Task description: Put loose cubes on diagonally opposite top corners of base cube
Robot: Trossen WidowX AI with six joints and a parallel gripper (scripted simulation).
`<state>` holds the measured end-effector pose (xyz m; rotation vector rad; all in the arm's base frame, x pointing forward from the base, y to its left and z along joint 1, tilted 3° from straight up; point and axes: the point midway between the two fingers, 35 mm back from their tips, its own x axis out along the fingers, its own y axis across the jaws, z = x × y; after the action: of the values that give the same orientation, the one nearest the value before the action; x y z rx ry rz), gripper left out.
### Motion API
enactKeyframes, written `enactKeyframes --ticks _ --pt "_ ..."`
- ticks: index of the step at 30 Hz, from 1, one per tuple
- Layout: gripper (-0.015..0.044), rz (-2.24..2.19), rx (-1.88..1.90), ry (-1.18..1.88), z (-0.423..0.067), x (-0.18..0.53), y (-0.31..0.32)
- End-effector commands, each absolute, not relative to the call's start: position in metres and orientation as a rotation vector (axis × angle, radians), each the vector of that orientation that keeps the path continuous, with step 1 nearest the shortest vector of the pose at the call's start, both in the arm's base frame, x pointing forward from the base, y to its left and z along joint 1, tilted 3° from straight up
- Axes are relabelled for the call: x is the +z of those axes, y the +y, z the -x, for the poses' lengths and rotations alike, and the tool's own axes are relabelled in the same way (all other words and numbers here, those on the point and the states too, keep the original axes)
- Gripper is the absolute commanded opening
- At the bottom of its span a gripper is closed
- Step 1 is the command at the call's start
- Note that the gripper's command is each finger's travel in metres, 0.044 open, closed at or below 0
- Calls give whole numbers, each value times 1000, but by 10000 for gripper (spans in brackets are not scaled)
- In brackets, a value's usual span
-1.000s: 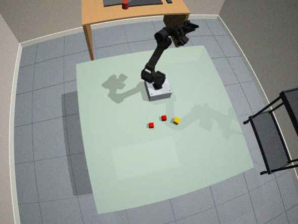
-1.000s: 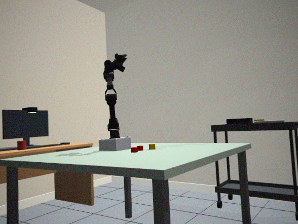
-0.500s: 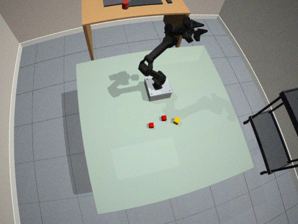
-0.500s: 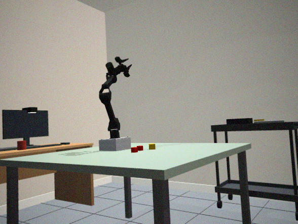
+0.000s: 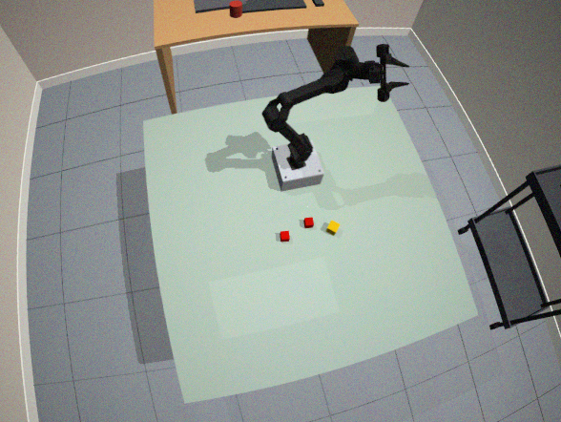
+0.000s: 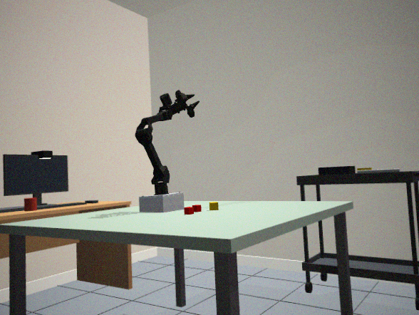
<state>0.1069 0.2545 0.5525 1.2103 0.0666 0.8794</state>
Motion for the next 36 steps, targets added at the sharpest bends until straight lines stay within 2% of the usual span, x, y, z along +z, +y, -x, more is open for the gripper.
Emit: enactKeyframes --ticks 1,18,36 --pt "265 -984 817 26 -128 529 270" --pt "265 -144 559 53 -232 419 281" --pt "265 586 403 368 -324 285 208"
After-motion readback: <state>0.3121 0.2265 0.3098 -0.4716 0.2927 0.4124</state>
